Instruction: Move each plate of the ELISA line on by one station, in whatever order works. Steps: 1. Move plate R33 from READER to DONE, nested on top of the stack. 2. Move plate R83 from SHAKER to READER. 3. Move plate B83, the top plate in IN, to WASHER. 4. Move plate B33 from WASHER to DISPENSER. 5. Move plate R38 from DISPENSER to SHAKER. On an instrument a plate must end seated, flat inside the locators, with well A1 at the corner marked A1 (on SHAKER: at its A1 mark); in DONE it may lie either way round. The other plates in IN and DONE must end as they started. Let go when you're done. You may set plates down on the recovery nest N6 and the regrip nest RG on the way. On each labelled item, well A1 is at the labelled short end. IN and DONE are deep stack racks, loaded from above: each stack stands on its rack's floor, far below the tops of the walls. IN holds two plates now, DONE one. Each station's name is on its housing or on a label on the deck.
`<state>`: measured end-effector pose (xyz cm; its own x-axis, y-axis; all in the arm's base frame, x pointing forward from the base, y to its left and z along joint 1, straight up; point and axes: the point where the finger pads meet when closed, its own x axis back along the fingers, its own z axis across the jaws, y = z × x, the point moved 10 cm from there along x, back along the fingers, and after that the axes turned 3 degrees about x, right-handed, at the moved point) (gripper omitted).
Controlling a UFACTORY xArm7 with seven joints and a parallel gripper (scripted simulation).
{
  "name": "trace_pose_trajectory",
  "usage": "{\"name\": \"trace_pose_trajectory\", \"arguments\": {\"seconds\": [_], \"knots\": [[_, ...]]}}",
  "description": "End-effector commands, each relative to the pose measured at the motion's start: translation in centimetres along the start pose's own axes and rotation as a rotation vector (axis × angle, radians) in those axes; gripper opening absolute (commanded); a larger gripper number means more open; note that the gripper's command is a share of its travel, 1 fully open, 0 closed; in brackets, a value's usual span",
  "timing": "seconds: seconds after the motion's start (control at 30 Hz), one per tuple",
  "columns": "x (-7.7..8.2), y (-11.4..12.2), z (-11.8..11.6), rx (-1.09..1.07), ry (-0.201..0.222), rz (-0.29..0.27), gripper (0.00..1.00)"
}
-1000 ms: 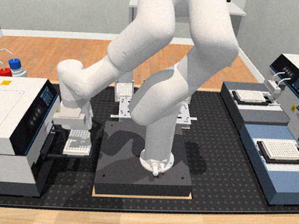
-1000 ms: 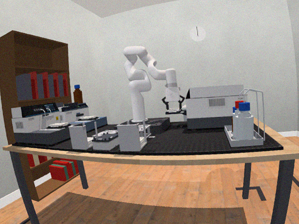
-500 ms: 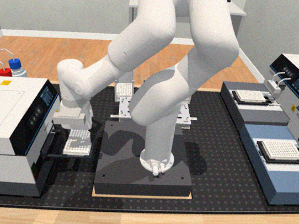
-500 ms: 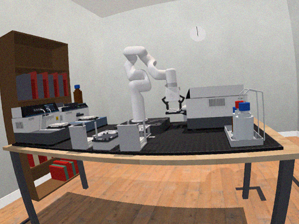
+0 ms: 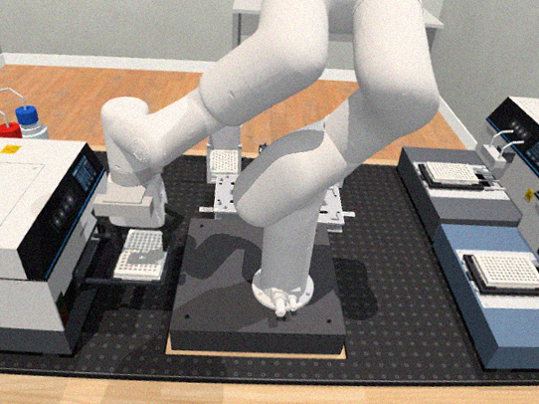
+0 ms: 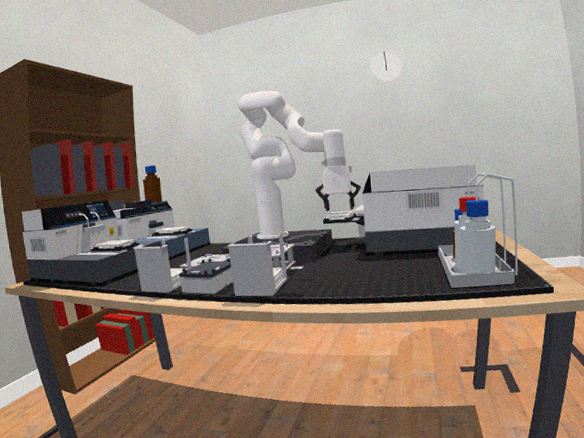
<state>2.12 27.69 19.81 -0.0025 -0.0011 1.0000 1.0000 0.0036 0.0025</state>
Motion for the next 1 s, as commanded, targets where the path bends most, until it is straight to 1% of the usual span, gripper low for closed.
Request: {"name": "trace_pose_trajectory", "arguments": {"seconds": [0.0, 0.97], "knots": [[0.6, 0.0, 0.1, 0.0, 0.003, 0.0, 1.0], [4.0, 0.0, 0.0, 0.0, 0.003, 0.0, 1.0]]}}
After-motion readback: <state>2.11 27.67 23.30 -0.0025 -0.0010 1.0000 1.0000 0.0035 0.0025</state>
